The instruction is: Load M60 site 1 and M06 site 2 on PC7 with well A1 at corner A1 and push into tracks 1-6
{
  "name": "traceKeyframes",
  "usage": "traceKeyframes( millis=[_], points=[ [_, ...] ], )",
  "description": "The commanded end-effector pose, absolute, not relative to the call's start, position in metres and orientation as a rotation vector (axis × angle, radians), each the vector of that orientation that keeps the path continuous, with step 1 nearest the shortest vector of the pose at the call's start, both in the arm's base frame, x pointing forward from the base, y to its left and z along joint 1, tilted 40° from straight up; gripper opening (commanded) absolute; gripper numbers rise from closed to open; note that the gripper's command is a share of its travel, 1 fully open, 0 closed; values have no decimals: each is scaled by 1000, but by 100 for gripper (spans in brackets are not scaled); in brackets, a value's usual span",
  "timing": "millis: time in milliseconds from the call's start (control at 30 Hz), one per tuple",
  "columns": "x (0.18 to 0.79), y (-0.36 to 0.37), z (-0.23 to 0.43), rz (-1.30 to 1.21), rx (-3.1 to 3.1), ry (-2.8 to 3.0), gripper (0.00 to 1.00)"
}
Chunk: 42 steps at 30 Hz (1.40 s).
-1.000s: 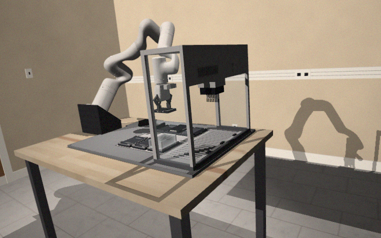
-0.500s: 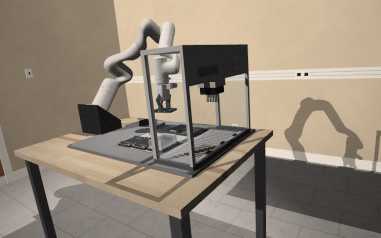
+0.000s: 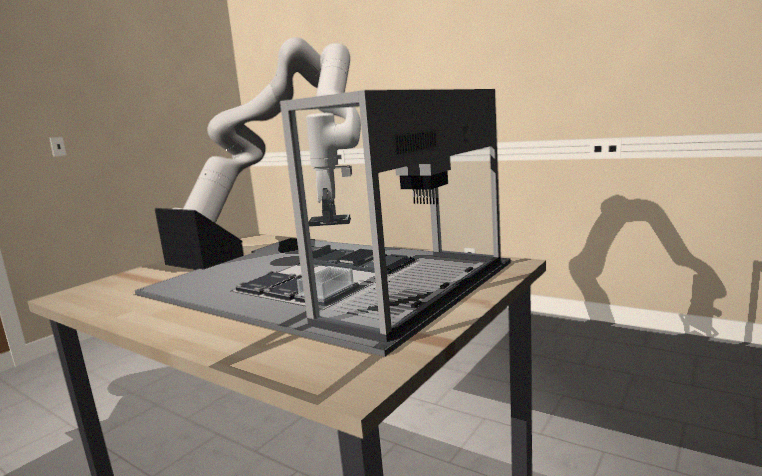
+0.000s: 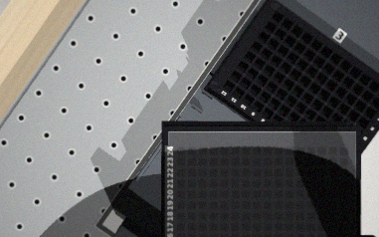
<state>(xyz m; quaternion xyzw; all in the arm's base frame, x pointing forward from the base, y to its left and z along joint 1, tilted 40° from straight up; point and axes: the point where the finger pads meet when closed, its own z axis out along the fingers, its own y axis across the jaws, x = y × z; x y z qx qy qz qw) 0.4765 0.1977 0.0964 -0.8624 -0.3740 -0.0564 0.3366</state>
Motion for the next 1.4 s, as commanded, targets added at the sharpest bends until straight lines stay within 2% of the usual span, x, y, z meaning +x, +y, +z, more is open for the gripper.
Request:
traceKeyframes(
  millis=[0,767,1367],
  points=[
    [477,197,97,-250,-2151,-1179,0],
    [477,197,97,-546,-1659,-1895,0],
    [477,197,97,-573,-1601,-1955,0]
  ],
)
